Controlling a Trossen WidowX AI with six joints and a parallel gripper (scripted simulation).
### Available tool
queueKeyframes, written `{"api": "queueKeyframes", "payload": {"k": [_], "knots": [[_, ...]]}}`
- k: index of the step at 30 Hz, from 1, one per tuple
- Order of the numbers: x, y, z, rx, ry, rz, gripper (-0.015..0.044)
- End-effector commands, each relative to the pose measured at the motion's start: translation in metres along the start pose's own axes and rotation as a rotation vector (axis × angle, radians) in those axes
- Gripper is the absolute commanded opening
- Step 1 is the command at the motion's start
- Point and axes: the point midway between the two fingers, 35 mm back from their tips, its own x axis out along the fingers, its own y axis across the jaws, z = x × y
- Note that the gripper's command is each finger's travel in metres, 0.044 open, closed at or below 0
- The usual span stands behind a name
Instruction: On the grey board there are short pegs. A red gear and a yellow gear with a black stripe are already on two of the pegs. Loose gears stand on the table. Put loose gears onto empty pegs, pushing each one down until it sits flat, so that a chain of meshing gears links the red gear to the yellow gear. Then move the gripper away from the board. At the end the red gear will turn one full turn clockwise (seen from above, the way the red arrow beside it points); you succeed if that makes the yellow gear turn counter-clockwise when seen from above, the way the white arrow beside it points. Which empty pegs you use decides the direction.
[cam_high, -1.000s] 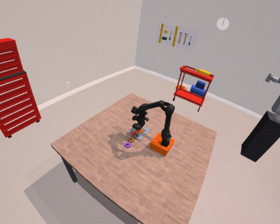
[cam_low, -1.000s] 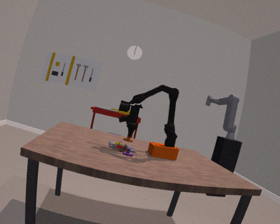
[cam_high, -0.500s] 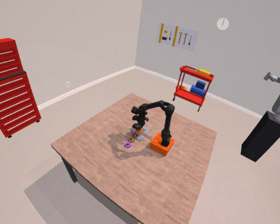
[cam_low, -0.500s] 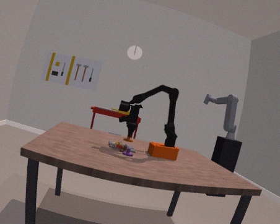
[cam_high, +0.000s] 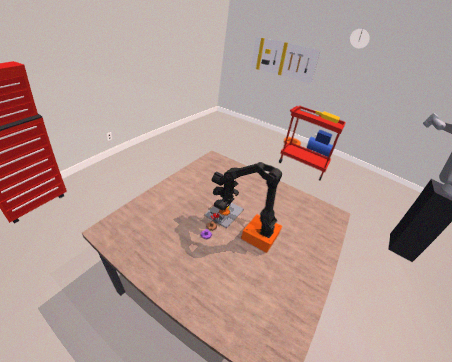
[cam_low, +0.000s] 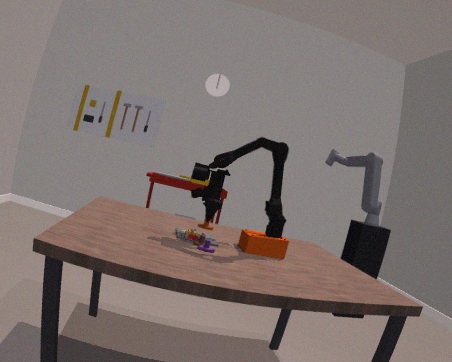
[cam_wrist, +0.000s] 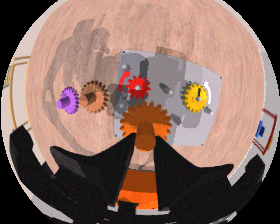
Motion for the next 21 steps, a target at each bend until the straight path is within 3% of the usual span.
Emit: {"api": "queueKeyframes", "payload": {"k": [1,21], "knots": [[0.008,0.001,-0.002,-0.049,0.008,0.004,0.0000],[0.038,0.001,-0.002,0.115,0.008,0.004,0.0000]]}}
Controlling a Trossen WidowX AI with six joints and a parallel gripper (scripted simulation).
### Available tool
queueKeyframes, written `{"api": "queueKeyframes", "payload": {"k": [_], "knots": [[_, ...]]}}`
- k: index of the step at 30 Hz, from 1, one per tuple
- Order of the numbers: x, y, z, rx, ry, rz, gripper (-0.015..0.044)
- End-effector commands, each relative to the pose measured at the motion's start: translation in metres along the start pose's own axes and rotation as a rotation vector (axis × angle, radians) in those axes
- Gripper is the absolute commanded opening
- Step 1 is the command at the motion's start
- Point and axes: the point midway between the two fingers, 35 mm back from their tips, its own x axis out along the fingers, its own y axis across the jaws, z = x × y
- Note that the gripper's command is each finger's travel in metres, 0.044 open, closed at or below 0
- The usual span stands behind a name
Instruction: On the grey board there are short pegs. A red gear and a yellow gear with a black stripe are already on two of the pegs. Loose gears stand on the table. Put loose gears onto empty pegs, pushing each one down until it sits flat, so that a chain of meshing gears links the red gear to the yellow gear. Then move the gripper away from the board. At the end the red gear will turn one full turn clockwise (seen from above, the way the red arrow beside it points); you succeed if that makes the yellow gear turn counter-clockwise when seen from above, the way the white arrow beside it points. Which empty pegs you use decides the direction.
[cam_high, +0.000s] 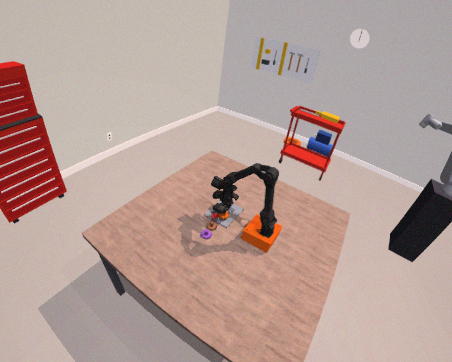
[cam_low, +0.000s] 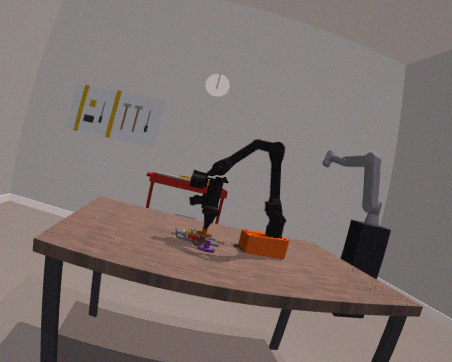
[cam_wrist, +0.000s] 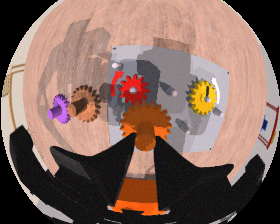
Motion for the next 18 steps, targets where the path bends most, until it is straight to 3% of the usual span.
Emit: {"api": "queueKeyframes", "payload": {"k": [1,9,18], "knots": [[0.0087,0.0008,-0.0026,0.067,0.009,0.004,0.0000],[0.0101,-0.0001,-0.0026,0.144,0.009,0.003,0.0000],[0.0108,0.0009,-0.0022,0.021,0.009,0.004,0.0000]]}}
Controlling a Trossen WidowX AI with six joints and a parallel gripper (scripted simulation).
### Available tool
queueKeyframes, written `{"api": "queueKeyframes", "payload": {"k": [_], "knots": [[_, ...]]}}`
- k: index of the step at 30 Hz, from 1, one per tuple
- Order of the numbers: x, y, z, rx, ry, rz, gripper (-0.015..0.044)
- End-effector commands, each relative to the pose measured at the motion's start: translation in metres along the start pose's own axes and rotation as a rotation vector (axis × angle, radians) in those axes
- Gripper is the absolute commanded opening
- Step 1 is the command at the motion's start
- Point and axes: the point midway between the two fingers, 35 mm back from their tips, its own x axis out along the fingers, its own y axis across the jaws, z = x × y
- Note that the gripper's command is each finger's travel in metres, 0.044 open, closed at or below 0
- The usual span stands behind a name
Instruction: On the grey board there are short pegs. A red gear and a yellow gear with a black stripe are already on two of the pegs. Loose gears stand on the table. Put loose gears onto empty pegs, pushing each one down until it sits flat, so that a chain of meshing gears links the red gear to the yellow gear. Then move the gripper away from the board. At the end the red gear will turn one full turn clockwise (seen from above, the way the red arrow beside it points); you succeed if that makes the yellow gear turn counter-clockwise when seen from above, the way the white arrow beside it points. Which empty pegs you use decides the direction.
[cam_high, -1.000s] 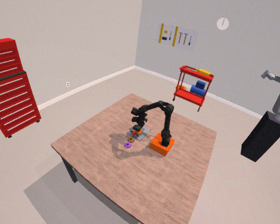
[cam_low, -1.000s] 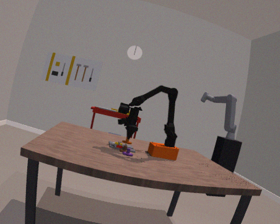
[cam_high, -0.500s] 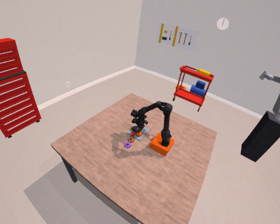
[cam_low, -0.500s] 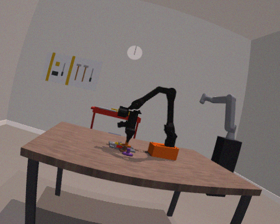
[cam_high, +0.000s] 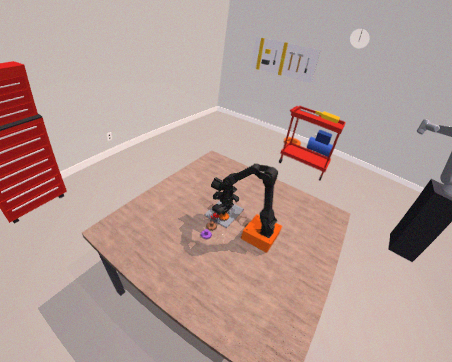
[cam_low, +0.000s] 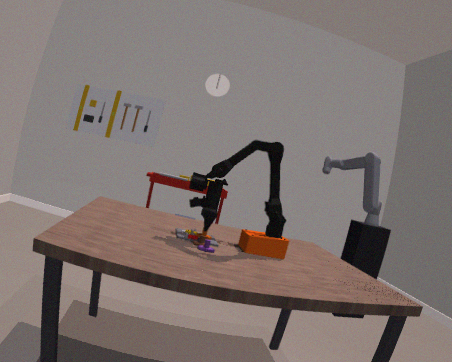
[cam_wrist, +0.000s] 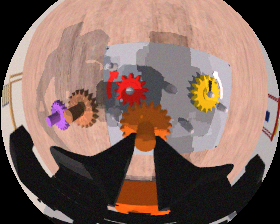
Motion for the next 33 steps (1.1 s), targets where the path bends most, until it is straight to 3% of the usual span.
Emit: {"api": "queueKeyframes", "payload": {"k": [1,15,33], "knots": [[0.0009,0.0006,-0.0003,-0.072,0.001,0.000,0.0000],[0.0039,-0.0008,-0.0004,-0.223,0.001,0.000,0.0000],[0.0072,-0.0003,-0.0012,0.048,0.001,0.000,0.0000]]}}
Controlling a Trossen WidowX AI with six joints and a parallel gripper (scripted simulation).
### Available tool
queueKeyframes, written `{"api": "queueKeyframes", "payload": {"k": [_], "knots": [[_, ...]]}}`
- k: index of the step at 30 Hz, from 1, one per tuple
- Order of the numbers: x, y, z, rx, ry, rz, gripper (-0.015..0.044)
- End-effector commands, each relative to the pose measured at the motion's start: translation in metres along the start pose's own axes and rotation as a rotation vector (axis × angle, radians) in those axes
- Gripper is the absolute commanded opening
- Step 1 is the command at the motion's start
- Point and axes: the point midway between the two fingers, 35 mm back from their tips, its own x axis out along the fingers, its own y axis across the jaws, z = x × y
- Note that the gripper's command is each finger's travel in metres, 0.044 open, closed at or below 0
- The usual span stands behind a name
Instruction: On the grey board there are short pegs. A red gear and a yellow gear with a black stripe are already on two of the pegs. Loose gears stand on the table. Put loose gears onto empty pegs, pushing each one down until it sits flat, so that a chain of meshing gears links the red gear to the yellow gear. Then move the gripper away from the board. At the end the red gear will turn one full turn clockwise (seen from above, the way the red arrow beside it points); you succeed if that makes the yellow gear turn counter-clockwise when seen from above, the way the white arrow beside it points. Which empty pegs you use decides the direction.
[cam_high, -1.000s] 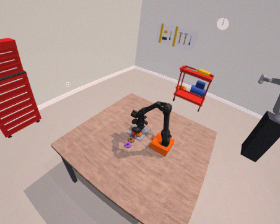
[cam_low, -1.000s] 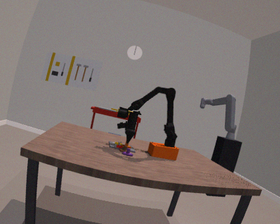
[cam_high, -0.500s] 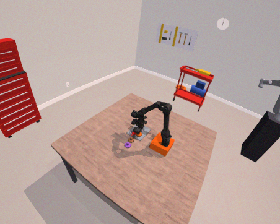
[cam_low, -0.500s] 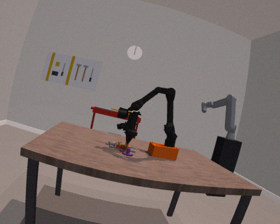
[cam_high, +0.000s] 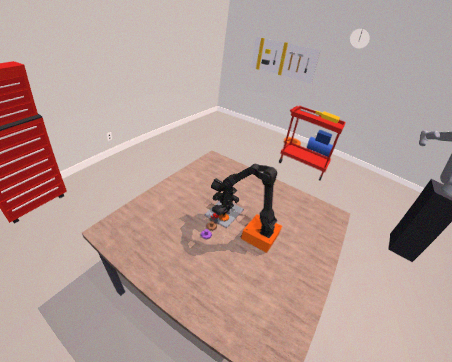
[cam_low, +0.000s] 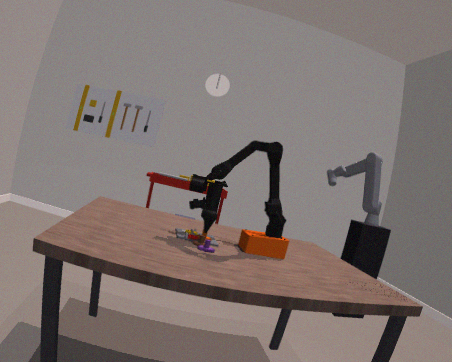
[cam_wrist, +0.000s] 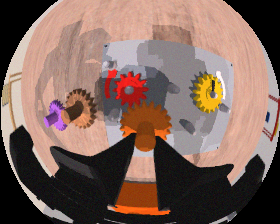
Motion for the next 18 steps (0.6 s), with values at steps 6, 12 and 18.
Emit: {"api": "queueKeyframes", "payload": {"k": [6,12,18], "knots": [[-0.002,0.000,0.000,-0.015,0.001,0.001,0.0140],[-0.019,0.000,0.001,-0.058,0.000,0.001,0.0140],[-0.049,0.000,0.001,-0.067,0.000,0.001,0.0140]]}}
